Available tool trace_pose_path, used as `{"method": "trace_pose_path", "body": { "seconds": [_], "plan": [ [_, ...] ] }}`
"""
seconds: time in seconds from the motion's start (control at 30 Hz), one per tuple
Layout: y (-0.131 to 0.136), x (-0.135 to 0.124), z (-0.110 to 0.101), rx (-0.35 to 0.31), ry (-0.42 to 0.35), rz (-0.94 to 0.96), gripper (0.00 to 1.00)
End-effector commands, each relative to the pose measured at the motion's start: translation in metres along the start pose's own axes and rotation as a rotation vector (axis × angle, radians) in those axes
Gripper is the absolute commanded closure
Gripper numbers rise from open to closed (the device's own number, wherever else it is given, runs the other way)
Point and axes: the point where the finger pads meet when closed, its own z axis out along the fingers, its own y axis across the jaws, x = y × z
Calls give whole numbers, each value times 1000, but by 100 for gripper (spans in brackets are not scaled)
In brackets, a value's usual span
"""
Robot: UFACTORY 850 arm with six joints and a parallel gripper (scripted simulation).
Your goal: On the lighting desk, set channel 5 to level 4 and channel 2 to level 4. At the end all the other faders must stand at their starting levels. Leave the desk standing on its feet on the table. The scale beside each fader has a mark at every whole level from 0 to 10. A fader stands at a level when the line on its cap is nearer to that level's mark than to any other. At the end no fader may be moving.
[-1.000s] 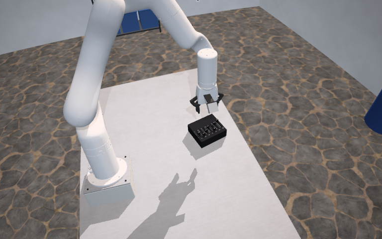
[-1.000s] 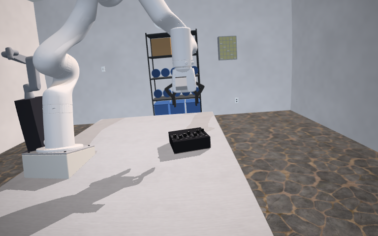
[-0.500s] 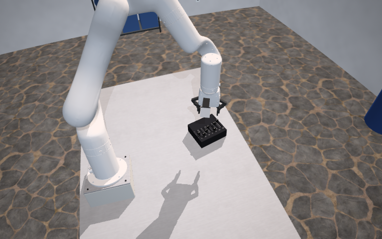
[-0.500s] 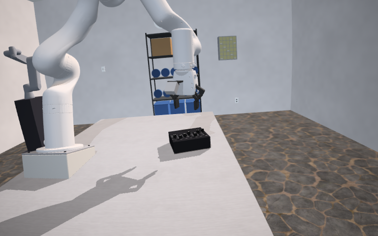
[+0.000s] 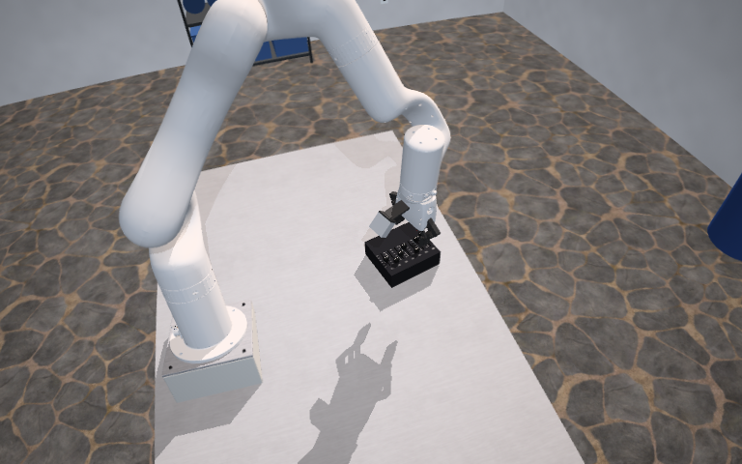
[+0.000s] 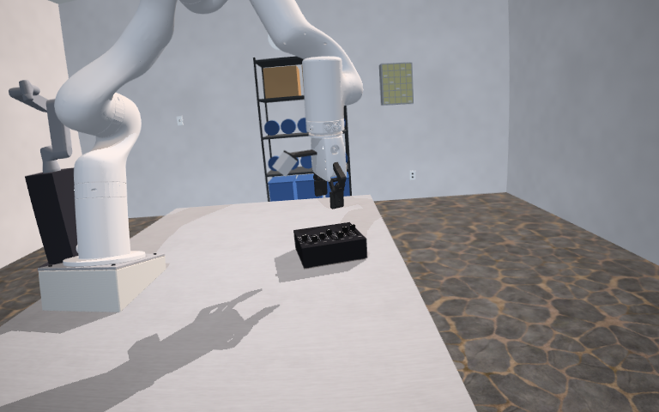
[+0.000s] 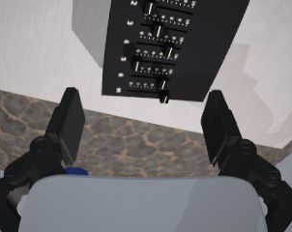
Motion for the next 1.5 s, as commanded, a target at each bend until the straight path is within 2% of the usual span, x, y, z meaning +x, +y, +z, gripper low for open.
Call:
{"method": "trace_pose_path", "body": {
  "seconds": [0.0, 0.03, 0.5, 0.57, 0.6, 0.87, 1.07, 1.47],
  "plan": [
    [-10, 0, 4, -8, 18, 181, 0],
    [-13, 1, 5, -21, 16, 322, 0],
    [-37, 4, 15, -90, 21, 970, 0],
    [-37, 4, 15, -90, 21, 970, 0],
    [-37, 4, 16, -104, 28, 1107, 0],
    [-38, 4, 16, -132, 62, 1458, 0],
    [-38, 4, 16, -132, 115, 1724, 0],
    [-38, 4, 16, -127, 129, 1772, 0]
  ]
}}
